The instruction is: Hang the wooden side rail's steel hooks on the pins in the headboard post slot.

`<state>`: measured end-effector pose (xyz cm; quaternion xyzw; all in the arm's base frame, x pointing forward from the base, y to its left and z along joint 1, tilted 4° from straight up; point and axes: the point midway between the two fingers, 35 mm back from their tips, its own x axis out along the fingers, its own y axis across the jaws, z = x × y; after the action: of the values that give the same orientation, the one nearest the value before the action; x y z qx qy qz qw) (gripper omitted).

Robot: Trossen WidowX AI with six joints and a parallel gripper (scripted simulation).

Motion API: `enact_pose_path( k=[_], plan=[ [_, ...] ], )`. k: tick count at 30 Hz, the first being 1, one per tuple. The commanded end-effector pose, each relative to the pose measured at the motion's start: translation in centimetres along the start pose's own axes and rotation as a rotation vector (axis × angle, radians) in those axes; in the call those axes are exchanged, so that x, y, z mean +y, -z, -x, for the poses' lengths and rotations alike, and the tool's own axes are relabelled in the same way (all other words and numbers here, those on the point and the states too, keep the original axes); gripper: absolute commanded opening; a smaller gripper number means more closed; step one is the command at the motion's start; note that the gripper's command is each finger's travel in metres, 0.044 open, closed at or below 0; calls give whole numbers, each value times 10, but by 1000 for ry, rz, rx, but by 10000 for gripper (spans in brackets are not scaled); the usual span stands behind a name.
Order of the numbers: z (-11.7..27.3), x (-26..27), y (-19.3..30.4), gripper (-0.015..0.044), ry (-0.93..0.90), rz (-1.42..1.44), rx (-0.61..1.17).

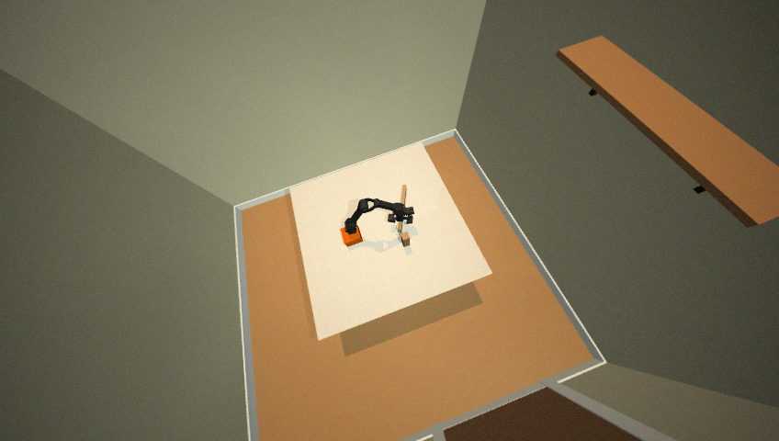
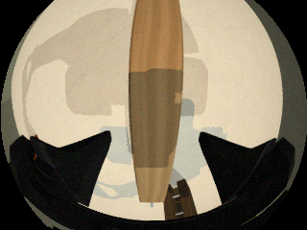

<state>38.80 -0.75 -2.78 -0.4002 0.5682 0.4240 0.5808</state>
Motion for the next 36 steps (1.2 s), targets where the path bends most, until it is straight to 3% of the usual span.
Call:
enact_pose_path(
  k=[1,9,21,27,30,36],
  plan=[
    [-9,3,0,440,-9,-2,-2],
    [-16,3,0,440,-10,-2,-2],
    [-16,3,0,125,-10,-2,-2],
    [-16,3,0,85,-10,-2,-2],
    [-16,3,0,6,-10,-2,-2],
    [-16,3,0,0,-10,-2,-2]
  ],
)
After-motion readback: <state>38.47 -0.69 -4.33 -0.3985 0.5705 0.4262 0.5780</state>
